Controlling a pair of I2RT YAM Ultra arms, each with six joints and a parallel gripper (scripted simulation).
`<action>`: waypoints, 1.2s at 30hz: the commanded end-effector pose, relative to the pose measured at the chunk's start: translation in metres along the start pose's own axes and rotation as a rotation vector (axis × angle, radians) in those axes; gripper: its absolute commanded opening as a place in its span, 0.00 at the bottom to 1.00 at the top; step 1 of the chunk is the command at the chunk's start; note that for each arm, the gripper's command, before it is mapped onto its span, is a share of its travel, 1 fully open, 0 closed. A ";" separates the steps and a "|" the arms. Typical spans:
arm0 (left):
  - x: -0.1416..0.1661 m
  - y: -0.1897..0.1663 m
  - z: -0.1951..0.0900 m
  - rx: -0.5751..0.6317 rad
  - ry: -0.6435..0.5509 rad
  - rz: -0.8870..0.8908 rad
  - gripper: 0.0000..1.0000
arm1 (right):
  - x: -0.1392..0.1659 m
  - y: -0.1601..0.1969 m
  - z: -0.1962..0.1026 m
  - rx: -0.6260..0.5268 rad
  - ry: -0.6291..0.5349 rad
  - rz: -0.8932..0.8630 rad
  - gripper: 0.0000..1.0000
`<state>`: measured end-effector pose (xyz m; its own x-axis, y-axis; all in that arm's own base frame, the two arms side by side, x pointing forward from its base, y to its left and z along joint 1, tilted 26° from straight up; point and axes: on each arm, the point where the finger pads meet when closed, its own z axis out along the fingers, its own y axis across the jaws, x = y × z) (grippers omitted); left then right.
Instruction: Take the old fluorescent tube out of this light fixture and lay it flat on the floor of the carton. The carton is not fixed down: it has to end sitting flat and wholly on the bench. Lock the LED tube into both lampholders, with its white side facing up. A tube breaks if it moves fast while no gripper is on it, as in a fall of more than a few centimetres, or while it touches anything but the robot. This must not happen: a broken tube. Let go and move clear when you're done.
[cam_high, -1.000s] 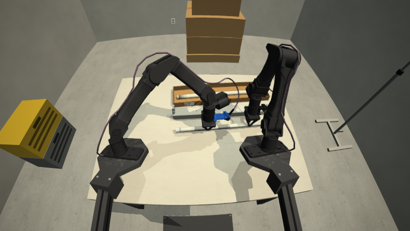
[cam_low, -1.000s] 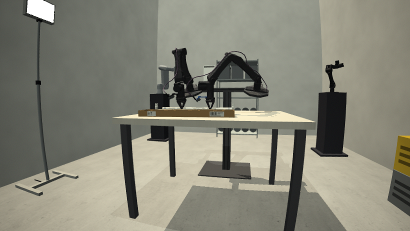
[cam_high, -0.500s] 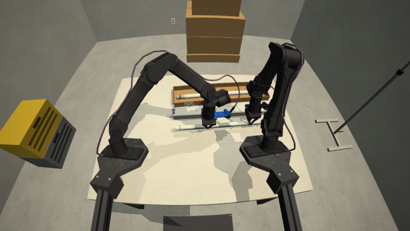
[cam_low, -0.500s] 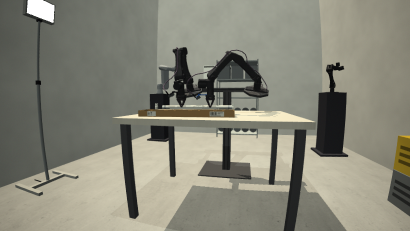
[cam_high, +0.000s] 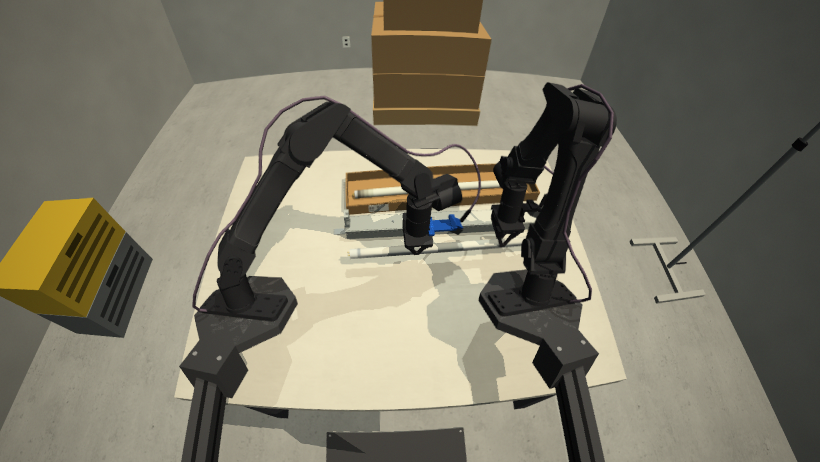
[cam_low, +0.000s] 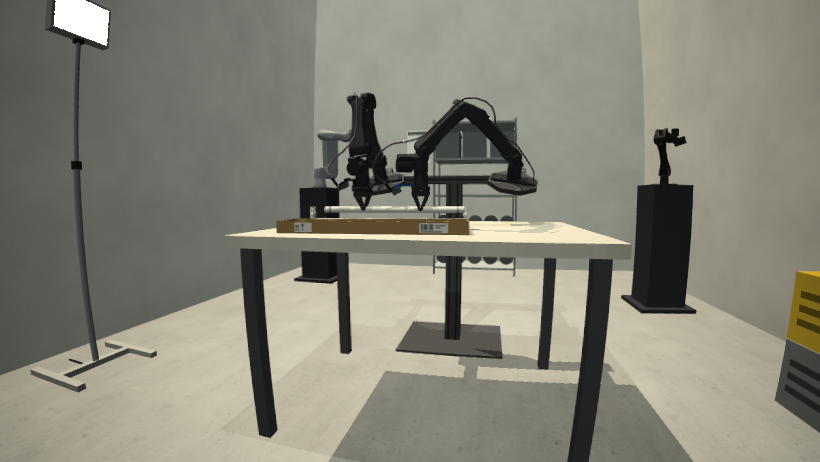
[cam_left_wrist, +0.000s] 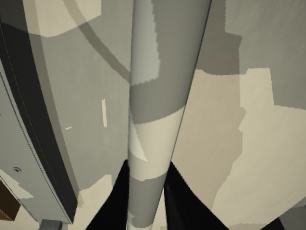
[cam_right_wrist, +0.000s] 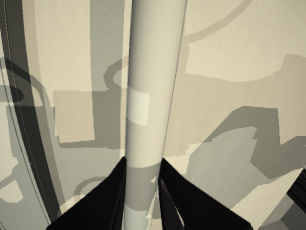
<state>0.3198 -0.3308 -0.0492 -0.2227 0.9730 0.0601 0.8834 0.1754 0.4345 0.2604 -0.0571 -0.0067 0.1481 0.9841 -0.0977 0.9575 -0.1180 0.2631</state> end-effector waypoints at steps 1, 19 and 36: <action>-0.019 0.005 -0.034 -0.011 -0.059 -0.006 0.11 | -0.001 0.008 -0.017 -0.022 -0.012 0.006 0.11; -0.022 0.005 -0.051 -0.012 -0.077 -0.006 0.11 | 0.003 0.013 -0.033 -0.048 0.010 0.007 0.11; -0.016 0.002 -0.066 -0.003 -0.057 -0.003 0.11 | 0.000 0.002 -0.051 -0.026 -0.010 0.008 0.11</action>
<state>0.3053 -0.3361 -0.0171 -0.2232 0.9729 0.0601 0.8846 0.1762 0.4318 0.2460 -0.0516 0.0251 0.1490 0.9840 -0.0978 0.9573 -0.1188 0.2637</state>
